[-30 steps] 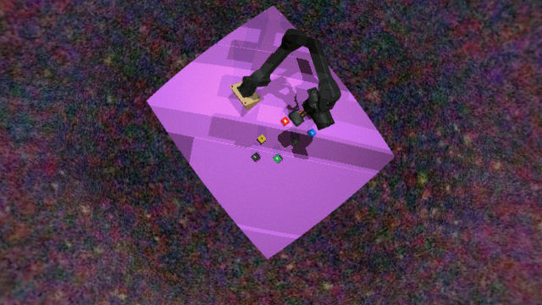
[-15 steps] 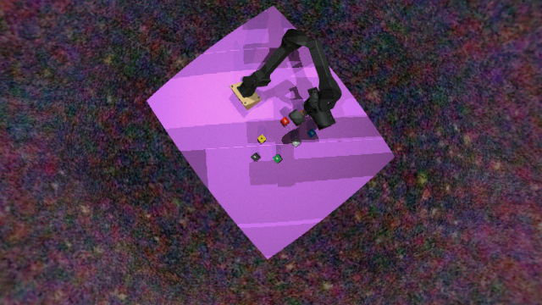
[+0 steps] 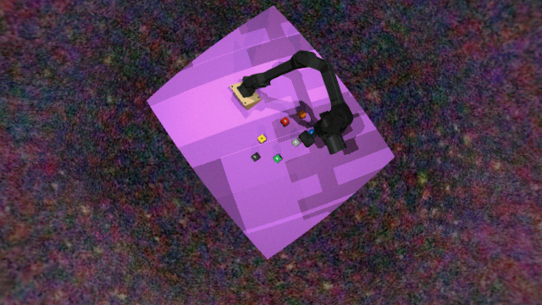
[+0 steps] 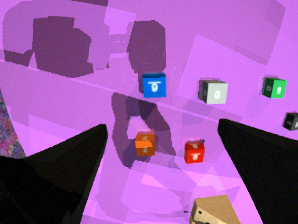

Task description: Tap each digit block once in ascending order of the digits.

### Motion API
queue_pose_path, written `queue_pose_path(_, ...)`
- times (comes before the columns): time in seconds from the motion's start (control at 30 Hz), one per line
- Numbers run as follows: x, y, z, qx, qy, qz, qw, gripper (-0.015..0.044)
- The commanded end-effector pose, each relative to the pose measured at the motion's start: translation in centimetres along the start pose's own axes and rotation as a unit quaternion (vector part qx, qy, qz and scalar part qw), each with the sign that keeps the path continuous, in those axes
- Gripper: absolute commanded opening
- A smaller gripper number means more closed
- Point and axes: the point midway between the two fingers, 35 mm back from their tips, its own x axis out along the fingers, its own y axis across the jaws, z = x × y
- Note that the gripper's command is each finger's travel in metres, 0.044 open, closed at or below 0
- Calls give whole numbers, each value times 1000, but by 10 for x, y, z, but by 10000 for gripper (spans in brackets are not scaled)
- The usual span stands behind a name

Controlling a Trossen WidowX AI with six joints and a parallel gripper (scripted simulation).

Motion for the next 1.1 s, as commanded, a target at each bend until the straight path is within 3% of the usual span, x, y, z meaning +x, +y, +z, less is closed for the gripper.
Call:
queue_pose_path(0.0, 1, -2, 10, 2, -1, 1, 1000, 400)
queue_pose_path(0.57, 1, -2, 10, 2, -1, 1, 1000, 400)
queue_pose_path(0.77, 1, -88, -8, 2, 0, -1, 1000, 400)
queue_pose_path(1.07, 1, -91, -9, 2, 0, -1, 1000, 400)
